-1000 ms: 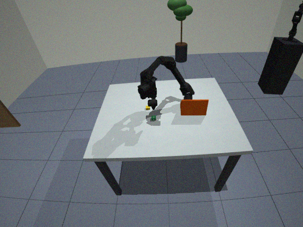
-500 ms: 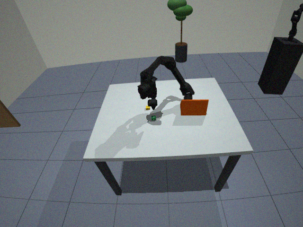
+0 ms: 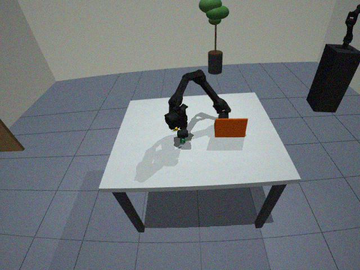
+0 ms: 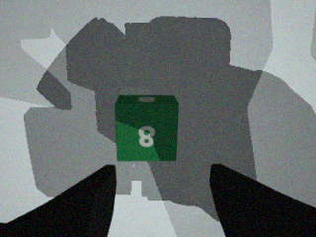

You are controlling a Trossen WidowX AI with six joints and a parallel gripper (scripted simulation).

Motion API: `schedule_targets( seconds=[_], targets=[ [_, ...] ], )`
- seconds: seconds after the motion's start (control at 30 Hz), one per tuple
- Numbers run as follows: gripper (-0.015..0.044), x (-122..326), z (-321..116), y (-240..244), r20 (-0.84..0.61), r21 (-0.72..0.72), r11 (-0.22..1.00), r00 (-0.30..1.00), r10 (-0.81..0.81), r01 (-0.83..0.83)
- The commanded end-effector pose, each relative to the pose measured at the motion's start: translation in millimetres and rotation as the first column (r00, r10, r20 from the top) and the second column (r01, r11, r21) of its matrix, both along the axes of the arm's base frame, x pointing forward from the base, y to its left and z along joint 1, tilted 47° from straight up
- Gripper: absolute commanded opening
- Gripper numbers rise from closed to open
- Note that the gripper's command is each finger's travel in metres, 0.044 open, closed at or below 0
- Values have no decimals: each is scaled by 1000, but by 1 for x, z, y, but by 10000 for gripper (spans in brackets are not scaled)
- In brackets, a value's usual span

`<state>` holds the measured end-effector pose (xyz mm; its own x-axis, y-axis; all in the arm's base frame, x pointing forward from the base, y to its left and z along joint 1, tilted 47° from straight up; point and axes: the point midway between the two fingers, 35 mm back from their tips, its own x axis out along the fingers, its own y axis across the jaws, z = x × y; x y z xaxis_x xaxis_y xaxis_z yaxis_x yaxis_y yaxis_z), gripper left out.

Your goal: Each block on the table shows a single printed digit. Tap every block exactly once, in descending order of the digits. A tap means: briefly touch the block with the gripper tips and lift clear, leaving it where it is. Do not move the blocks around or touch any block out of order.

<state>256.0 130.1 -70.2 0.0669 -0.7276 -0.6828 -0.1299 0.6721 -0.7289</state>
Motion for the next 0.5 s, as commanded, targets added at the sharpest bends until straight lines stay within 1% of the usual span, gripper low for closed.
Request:
schedule_targets(
  seconds=[0.0,0.47],
  targets=[
    [20,2,1,3,12,8,1000,1000,13,-13],
    [20,3,-5,-4,12,8,1000,1000,13,-13]
  ],
)
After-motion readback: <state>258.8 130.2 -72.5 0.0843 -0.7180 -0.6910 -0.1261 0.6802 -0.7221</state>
